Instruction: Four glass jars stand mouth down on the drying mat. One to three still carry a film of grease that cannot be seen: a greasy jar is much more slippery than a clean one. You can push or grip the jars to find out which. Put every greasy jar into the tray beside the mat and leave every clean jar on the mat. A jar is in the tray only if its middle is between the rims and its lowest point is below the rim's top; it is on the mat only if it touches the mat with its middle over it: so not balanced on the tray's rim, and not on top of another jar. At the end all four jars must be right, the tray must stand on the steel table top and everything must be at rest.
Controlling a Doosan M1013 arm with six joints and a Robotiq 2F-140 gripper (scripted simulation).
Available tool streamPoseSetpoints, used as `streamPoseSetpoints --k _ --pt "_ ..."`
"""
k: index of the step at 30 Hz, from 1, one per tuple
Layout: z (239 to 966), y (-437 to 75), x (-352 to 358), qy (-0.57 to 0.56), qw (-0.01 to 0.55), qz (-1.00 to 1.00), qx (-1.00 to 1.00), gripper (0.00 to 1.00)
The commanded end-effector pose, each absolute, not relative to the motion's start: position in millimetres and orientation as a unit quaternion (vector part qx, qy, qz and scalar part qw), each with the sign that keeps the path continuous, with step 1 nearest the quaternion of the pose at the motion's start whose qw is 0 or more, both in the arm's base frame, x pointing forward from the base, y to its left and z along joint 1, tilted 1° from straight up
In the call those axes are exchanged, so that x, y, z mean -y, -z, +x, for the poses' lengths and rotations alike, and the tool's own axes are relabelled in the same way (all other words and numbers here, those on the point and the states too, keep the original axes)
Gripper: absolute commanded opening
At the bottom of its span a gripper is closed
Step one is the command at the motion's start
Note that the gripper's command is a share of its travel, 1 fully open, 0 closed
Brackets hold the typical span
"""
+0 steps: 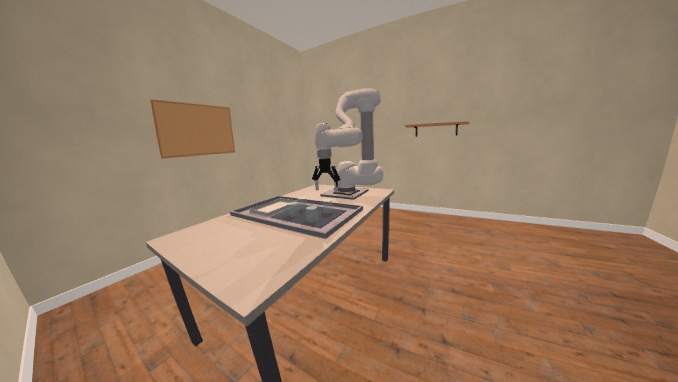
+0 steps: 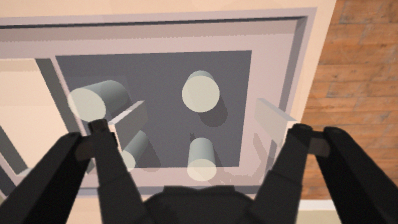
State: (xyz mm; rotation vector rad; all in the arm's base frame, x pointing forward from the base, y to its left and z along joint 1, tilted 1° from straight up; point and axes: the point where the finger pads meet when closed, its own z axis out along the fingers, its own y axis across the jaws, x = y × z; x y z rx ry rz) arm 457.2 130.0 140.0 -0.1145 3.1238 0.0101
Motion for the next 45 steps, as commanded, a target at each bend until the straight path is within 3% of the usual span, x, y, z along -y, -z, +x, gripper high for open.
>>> streamPoseSetpoints --k 1,5,45 --pt "451 -113 -131 -0.002 0.004 -0.035 -0.999 1.00" --pt "452 -88 -131 -0.002 0.004 -0.035 -0.999 1.00" --pt "452 -38 -131 -0.002 0.004 -0.035 -0.999 1.00"
